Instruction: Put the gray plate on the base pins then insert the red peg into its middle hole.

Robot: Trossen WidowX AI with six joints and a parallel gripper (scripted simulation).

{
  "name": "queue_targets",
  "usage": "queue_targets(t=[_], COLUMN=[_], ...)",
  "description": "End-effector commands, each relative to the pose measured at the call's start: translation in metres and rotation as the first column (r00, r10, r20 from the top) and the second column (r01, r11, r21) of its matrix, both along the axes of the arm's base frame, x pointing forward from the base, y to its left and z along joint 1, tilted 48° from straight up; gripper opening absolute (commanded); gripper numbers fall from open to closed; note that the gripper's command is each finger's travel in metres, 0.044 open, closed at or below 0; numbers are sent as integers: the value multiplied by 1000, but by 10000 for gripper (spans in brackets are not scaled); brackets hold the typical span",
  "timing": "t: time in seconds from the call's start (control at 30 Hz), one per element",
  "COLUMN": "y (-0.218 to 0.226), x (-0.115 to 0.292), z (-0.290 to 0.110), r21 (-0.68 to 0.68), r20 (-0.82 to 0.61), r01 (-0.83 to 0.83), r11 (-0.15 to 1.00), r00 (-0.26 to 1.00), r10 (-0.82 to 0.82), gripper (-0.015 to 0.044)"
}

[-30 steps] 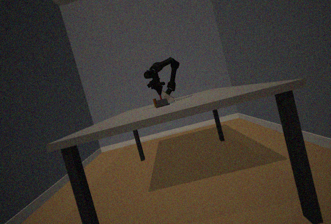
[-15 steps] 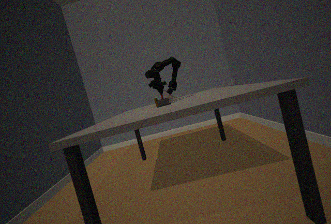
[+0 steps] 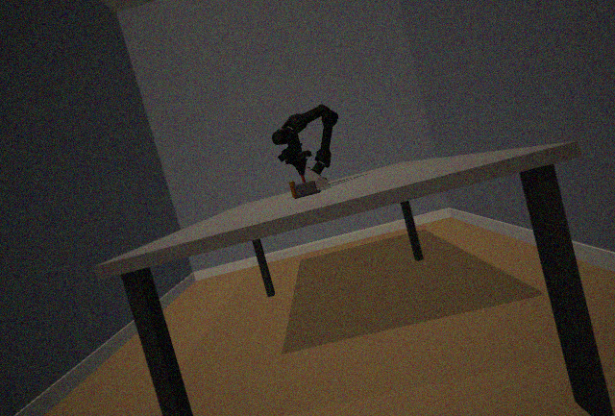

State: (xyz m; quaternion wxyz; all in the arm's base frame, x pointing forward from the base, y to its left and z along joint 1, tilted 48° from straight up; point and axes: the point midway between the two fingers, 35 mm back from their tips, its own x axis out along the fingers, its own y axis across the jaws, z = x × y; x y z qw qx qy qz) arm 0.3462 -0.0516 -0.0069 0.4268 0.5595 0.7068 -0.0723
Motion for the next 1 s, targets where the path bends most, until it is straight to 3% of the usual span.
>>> queue_targets(t=[0.0,0.17,0.97], y=[0,0,-7], x=[0,0,-3], z=[0,0,6], r21=[0,0,5], r20=[0,0,-6], r01=[0,0,8], r11=[1000,1000,1000], r00=[1000,1000,1000], r10=[0,0,-8], gripper=[26,150,150])
